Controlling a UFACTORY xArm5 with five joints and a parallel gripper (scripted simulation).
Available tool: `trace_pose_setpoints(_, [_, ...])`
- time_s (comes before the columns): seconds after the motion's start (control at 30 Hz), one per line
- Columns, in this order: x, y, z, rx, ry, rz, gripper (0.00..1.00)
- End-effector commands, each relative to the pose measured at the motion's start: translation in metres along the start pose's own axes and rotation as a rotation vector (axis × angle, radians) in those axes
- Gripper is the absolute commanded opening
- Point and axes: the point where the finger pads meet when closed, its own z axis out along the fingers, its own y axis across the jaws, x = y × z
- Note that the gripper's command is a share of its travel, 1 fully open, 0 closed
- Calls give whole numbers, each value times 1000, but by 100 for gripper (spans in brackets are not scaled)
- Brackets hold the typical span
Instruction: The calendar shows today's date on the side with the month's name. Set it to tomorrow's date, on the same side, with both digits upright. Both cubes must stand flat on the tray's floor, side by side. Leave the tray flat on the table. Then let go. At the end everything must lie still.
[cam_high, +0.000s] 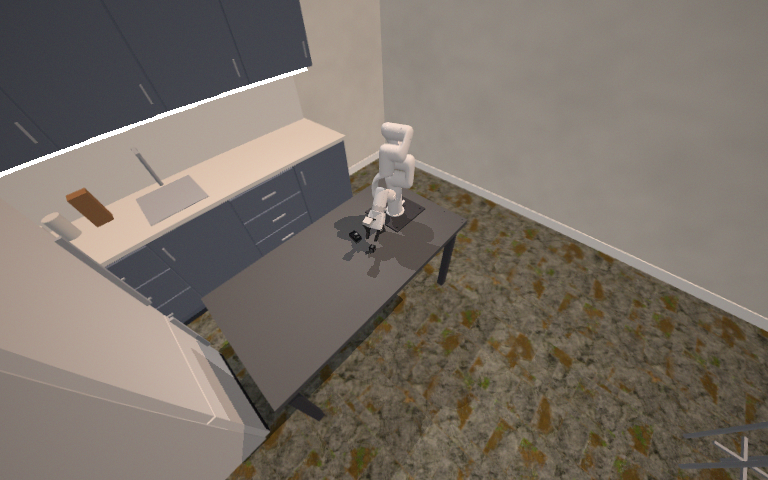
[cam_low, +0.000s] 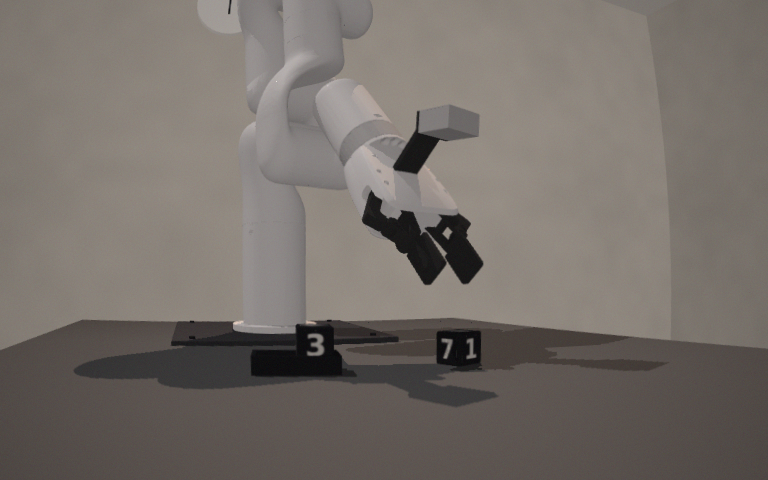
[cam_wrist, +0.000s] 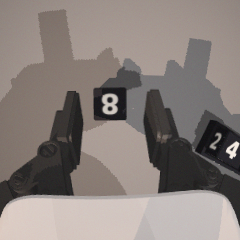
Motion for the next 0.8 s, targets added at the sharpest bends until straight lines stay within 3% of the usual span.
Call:
trace_pose_setpoints(0.0, [1, 0, 1, 0, 42, 0, 49])
trace_pose_setpoints(0.2, [0, 0, -1, -1, 109, 0, 49])
trace_pose_setpoints(0.5, [0, 0, -1, -1, 126, 0, 49])
trace_pose_setpoints(0.77, [-2, 0, 0, -1, 216, 0, 49])
